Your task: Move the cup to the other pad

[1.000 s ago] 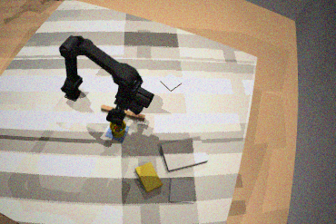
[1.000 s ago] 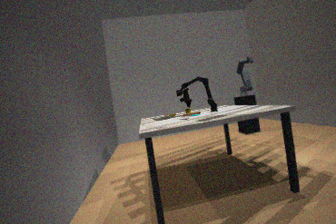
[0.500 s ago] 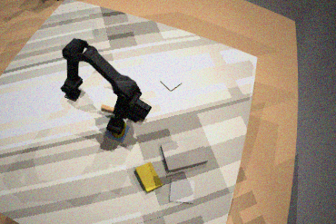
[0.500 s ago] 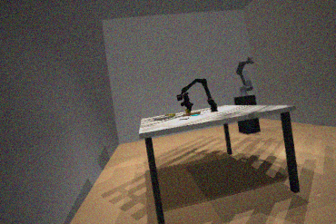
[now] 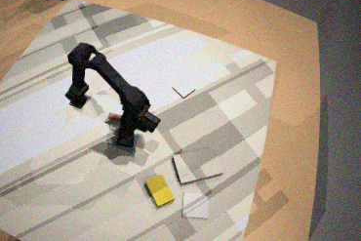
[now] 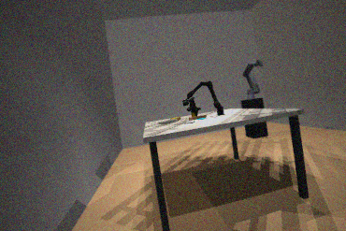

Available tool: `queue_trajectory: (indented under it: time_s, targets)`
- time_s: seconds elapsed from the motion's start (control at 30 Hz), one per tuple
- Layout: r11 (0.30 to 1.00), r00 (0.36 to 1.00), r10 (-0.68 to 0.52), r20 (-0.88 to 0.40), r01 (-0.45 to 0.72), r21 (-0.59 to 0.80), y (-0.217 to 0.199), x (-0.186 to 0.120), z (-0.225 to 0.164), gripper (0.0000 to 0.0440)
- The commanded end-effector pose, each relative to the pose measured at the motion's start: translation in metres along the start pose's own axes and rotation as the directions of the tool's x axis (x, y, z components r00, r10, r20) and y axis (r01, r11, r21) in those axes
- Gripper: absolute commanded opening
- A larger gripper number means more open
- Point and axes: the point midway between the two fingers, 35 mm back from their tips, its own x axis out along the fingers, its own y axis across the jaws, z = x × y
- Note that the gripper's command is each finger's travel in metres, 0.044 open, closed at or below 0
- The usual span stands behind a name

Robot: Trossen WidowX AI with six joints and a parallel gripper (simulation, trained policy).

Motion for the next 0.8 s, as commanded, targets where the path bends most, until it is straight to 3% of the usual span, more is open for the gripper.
queue_trajectory:
  time_s: [0.0,0.77]
  targets:
    - [0.999,1.000,0.004,0.010,-0.004,-0.034,0.002,-0.007,-0.001,0.0025]
    - [0.983,0.994,-0.012,0.111,0.032,-0.179,0.044,-0.063,0.009,0.0020]
